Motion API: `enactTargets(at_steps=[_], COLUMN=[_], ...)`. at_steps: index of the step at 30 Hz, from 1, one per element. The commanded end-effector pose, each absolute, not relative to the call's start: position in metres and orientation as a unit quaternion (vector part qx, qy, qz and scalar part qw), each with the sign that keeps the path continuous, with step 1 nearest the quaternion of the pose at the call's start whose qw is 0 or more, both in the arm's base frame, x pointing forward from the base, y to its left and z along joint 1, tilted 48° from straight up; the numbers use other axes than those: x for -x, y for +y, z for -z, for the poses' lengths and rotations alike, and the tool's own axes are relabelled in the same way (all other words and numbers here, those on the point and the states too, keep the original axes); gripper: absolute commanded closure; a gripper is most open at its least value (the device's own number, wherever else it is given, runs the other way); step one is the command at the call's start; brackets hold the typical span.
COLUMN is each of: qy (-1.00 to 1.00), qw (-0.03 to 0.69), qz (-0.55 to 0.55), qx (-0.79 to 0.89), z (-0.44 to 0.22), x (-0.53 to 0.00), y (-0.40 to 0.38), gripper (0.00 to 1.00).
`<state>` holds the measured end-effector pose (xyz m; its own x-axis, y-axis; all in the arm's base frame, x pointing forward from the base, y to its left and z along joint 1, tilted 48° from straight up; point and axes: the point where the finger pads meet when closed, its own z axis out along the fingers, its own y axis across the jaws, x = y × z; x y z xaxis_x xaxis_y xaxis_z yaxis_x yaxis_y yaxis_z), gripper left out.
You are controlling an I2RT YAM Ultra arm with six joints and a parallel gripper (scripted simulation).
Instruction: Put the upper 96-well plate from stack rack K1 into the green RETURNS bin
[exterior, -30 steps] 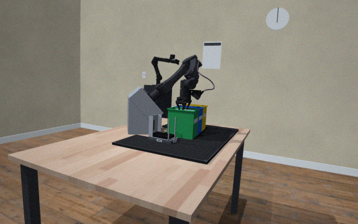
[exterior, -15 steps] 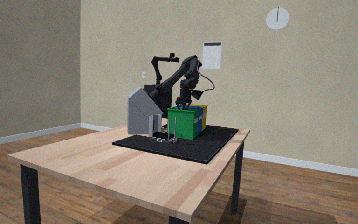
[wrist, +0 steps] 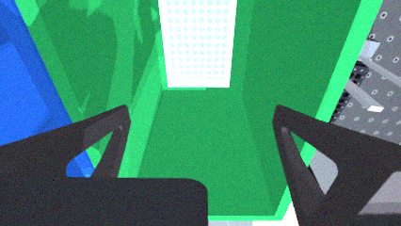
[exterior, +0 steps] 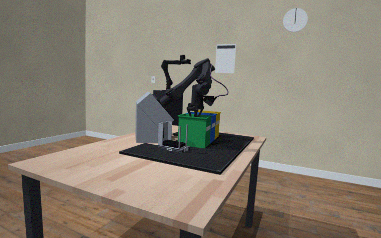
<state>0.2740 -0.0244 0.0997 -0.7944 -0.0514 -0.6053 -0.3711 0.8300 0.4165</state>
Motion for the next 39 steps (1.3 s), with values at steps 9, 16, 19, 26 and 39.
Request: enactTargets(at_steps=[9,16,19,26,39], qy=[0.908,0.908,0.908,0.908,0.908], qw=[0.31,0.31,0.31,0.31,0.31], qz=[-0.259,-0.259,-0.259,-0.259,-0.259], qx=[0.116,0.116,0.116,0.116,0.116], z=[-0.1033,-0.1033,-0.1033,-0.1033,-0.1033], x=[-0.277,-0.277,-0.277,-0.277,-0.277], y=[-0.0296,-0.0296,-0.0296,-0.0296,-0.0296], gripper=[0.01,0.01,0.01,0.01,0.18])
